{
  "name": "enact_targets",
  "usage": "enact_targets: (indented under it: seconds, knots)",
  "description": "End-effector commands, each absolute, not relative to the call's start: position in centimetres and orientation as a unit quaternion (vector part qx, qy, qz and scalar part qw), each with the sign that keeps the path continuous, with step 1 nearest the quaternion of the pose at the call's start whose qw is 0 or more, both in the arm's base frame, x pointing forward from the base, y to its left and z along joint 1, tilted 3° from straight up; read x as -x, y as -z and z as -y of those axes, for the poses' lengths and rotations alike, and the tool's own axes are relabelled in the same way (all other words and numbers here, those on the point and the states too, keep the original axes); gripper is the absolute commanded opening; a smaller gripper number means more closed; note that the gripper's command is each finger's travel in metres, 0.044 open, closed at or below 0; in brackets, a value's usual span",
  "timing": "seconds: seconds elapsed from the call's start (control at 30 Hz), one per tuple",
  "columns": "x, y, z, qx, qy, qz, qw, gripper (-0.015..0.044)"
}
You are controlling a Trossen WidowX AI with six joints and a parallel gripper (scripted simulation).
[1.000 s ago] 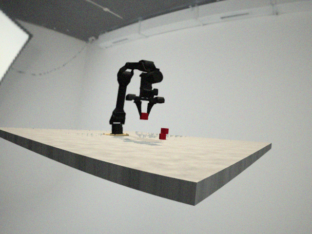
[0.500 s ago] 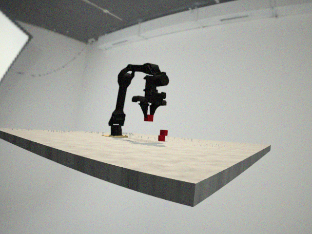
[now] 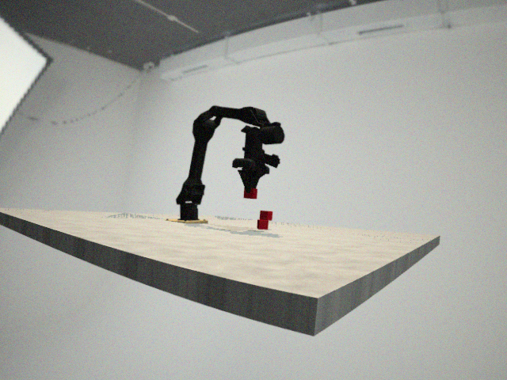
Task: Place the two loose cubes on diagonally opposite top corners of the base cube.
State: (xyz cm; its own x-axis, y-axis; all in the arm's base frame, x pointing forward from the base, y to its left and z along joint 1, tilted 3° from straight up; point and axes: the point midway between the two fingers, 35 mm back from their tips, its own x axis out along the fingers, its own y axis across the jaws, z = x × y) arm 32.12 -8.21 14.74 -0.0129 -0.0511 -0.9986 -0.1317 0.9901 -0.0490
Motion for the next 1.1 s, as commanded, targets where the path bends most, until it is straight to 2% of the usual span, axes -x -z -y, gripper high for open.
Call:
enact_targets:
  seconds: [0.0, 0.53, 1.07]
  knots:
    - [-32.1, -14.7, 7.0, 0.106, -0.073, -0.706, 0.696, 0.0105]
    - [-31.8, -14.0, 2.1, 0.283, -0.258, -0.662, 0.644, 0.0105]
    - [-30.7, -13.4, -2.6, 0.440, -0.423, -0.572, 0.548, 0.0105]
